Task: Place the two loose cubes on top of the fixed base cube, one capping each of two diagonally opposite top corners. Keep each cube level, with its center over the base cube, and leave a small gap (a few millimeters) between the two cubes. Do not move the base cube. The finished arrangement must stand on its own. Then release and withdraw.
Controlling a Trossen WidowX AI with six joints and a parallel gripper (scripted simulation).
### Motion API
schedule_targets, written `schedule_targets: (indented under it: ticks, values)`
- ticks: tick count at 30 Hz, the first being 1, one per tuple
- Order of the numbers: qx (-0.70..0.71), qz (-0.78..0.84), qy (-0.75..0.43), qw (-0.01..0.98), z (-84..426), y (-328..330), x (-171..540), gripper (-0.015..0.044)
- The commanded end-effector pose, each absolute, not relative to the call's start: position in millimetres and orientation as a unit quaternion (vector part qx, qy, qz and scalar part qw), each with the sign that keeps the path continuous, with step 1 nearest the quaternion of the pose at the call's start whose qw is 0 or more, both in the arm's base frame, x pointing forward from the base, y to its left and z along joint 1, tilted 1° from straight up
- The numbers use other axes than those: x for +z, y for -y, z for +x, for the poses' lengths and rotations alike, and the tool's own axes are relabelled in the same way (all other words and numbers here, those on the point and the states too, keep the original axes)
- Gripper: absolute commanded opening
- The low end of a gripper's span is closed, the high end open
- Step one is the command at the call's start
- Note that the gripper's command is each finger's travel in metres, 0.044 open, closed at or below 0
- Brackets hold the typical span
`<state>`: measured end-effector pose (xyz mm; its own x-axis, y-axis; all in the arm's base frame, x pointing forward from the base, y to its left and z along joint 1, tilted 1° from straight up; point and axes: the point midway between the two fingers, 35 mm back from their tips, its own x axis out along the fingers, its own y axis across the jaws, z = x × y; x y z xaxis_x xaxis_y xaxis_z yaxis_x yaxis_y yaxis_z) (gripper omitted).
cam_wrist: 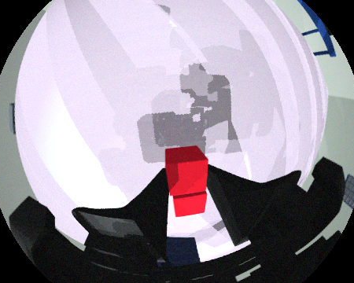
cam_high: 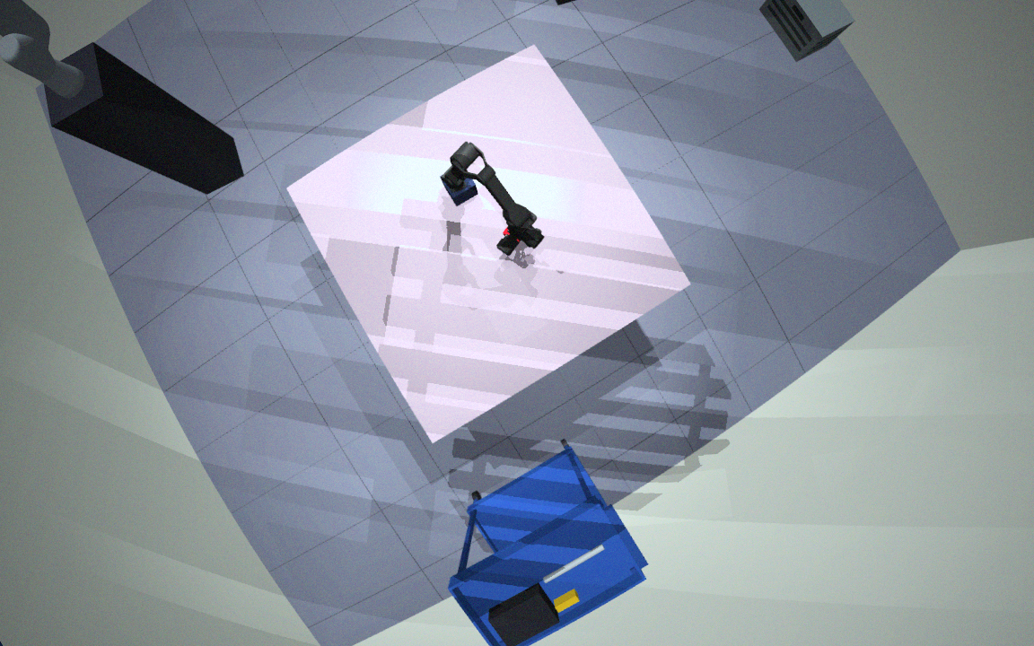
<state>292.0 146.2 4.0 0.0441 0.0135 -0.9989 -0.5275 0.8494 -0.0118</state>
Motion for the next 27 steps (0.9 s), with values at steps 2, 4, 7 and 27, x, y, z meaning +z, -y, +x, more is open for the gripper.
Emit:
schedule_targets:
  ticks: [2, 4, 7, 27]
  values:
    - [0.195, -0.196, -0.662, 0.696, 292, -146, 4, 0.0105]
    - [0.195, -0.196, -0.662, 0.696, 292, -146, 4, 0.0157]
    - [0.195, -0.196, -0.662, 0.696, 292, -146, 4, 0.0205]
    - [0.194, -0.194, -0.663, 0.696, 291, -146, 25, 0.0205]
